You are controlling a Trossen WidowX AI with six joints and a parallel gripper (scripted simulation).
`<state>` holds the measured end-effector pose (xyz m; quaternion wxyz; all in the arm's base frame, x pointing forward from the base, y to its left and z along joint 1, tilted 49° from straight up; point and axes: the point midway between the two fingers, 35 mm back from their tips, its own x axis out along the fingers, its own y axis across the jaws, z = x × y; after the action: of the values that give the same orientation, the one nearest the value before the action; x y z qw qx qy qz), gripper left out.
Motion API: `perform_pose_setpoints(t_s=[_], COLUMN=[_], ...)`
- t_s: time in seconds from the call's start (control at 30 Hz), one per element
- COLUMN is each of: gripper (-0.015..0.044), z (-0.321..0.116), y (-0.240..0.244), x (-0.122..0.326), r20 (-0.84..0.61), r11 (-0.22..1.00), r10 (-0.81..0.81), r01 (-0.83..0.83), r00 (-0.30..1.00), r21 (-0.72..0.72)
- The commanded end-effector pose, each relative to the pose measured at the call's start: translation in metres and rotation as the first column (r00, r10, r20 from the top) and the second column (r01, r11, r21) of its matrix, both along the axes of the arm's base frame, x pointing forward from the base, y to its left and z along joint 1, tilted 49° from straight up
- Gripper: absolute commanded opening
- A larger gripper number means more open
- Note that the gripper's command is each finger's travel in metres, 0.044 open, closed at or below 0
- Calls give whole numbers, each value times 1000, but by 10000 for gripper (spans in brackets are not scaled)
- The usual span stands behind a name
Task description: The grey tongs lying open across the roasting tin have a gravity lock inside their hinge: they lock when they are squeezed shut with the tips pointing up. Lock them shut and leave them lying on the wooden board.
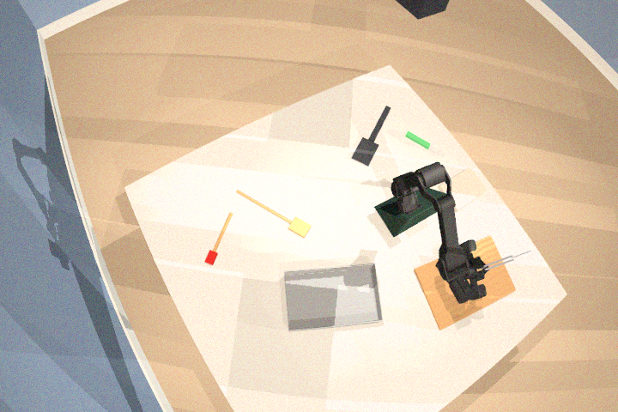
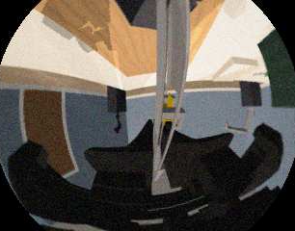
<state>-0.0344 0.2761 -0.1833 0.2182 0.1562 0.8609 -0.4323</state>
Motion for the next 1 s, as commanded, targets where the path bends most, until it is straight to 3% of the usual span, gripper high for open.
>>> perform_pose_setpoints(t_s=[0.0,0.6,0.97], gripper=[-150,-150,-150], z=[2,1,-16], y=[2,2,8], x=[0,-1,-10], r20=[-7,0,111], r11=[1000,1000,977], r10=[-5,4,170], r01=[5,-4,-153], r00=[1000,1000,979], r21=[8,2,-147])
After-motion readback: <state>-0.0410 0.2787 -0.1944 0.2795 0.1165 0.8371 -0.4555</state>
